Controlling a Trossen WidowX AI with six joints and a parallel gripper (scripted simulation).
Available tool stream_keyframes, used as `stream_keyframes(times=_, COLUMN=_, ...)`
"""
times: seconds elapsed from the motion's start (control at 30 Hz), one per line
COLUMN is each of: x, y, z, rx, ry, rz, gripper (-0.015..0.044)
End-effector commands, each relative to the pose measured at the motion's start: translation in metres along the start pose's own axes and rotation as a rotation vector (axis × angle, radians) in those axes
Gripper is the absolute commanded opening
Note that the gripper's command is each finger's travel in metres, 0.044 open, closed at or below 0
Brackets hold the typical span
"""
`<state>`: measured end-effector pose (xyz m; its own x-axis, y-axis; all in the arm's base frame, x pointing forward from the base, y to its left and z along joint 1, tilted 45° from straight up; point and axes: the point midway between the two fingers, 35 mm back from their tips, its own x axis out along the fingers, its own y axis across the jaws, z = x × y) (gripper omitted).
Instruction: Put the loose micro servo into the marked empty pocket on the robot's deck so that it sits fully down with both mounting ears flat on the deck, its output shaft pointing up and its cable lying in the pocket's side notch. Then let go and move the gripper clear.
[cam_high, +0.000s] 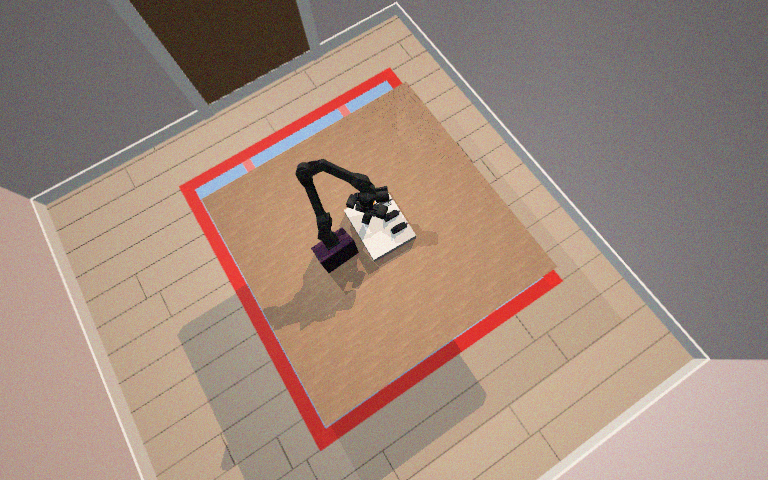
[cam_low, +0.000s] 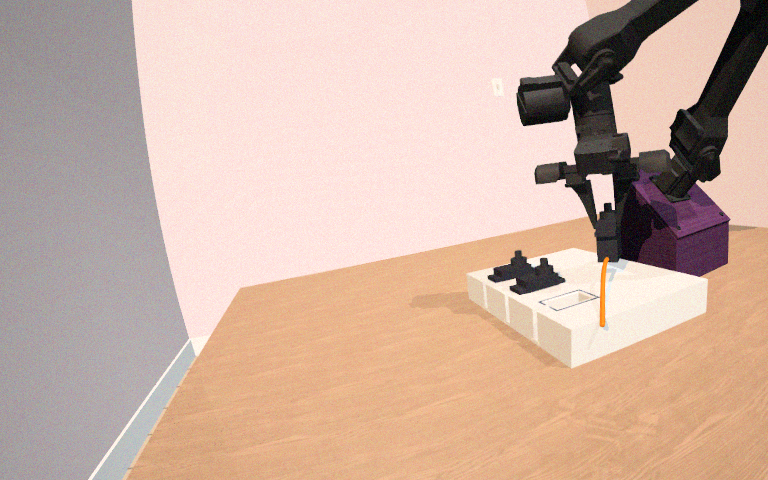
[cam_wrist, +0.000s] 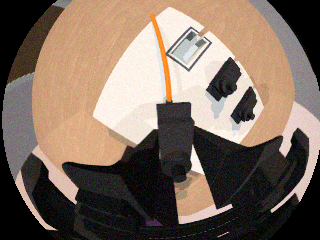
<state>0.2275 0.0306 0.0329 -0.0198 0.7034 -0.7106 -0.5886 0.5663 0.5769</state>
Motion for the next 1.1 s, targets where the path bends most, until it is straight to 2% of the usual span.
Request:
stream_keyframes(times=0.0, x=-0.002, y=0.0, z=0.005, rx=-0.009, ry=-0.001, rz=-0.011, gripper=0.0)
stream_keyframes(times=0.4, x=-0.002, y=0.021, z=0.022, rx=0.024, ry=-0.003, rz=-0.01, gripper=0.0)
stream_keyframes(times=1.07, x=-0.002, y=0.021, z=0.022, rx=0.661, ry=-0.006, rz=-0.009, gripper=0.0)
